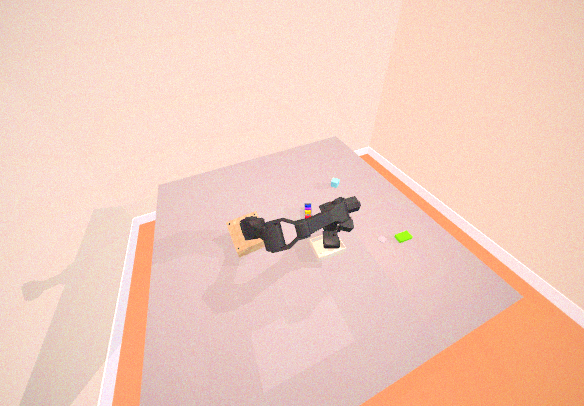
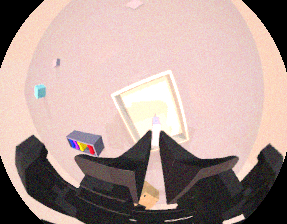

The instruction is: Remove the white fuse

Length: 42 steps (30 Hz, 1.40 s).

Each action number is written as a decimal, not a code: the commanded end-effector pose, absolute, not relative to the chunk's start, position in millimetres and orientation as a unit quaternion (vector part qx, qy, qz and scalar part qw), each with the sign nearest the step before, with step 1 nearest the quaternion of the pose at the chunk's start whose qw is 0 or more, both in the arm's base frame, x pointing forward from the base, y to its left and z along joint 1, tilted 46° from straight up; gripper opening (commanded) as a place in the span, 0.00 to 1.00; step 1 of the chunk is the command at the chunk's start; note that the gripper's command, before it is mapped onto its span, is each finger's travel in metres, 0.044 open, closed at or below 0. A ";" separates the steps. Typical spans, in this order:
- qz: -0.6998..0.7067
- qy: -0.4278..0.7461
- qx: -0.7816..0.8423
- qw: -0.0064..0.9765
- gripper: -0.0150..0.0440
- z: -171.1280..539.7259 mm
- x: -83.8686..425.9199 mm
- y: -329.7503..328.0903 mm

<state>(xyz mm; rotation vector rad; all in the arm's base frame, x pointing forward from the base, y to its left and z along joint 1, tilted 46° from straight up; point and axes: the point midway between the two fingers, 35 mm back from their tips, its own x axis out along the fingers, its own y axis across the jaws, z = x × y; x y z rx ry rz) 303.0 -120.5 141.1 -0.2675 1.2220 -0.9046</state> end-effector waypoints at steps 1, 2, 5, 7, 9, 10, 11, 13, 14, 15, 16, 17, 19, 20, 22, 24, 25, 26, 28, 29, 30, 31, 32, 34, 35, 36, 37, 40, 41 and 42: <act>-0.407 0.554 -0.122 0.716 0.25 136.2 302.3 -124.7; -0.407 0.554 -0.122 0.716 0.25 135.2 302.3 -125.9; -0.407 0.554 -0.123 0.716 0.25 132.0 302.3 -129.5; -0.407 0.554 -0.123 0.716 0.25 130.1 302.2 -131.6; -0.407 0.554 -0.123 0.716 0.25 129.4 302.2 -132.3; -0.410 0.551 -0.121 0.717 0.30 132.9 302.8 -130.7; -0.410 0.551 -0.121 0.717 0.34 132.9 302.8 -130.7; -0.410 0.551 -0.121 0.717 0.43 132.9 302.8 -130.7; -0.410 0.551 -0.121 0.717 0.48 132.9 302.8 -130.7; -0.410 0.551 -0.121 0.717 0.52 132.9 302.8 -130.7; -0.410 0.551 -0.121 0.717 0.57 132.9 302.8 -130.7; -0.410 0.551 -0.121 0.717 0.61 132.9 302.8 -130.7; -0.410 0.551 -0.121 0.717 0.70 132.9 302.8 -130.7; -0.410 0.551 -0.121 0.717 0.74 132.9 302.8 -130.7; -0.409 0.551 -0.121 0.717 0.81 134.7 302.8 -128.5; -0.407 0.554 -0.122 0.716 0.81 148.9 301.6 -112.1; -0.407 0.554 -0.122 0.716 0.81 154.8 300.6 -105.6; -0.406 0.555 -0.122 0.716 0.81 156.7 300.2 -103.5; -0.406 0.555 -0.122 0.716 0.81 156.7 300.2 -103.5; -0.406 0.555 -0.122 0.716 0.81 156.7 300.2 -103.5; -0.406 0.555 -0.122 0.716 0.81 156.7 300.2 -103.5; -0.406 0.555 -0.122 0.716 0.81 156.7 300.2 -103.5; -0.406 0.555 -0.122 0.716 0.81 156.7 300.2 -103.5; -0.406 0.555 -0.122 0.716 0.81 156.7 300.2 -103.5; -0.406 0.555 -0.122 0.716 0.81 156.7 300.2 -103.5; -0.406 0.555 -0.122 0.716 0.81 156.7 300.2 -103.5; -0.404 0.558 -0.124 0.714 0.81 154.7 300.1 -103.8; -0.404 0.558 -0.124 0.714 0.81 154.7 300.1 -103.8; -0.404 0.558 -0.124 0.714 0.81 154.7 300.1 -103.8; -0.404 0.558 -0.124 0.714 0.81 154.7 300.1 -103.8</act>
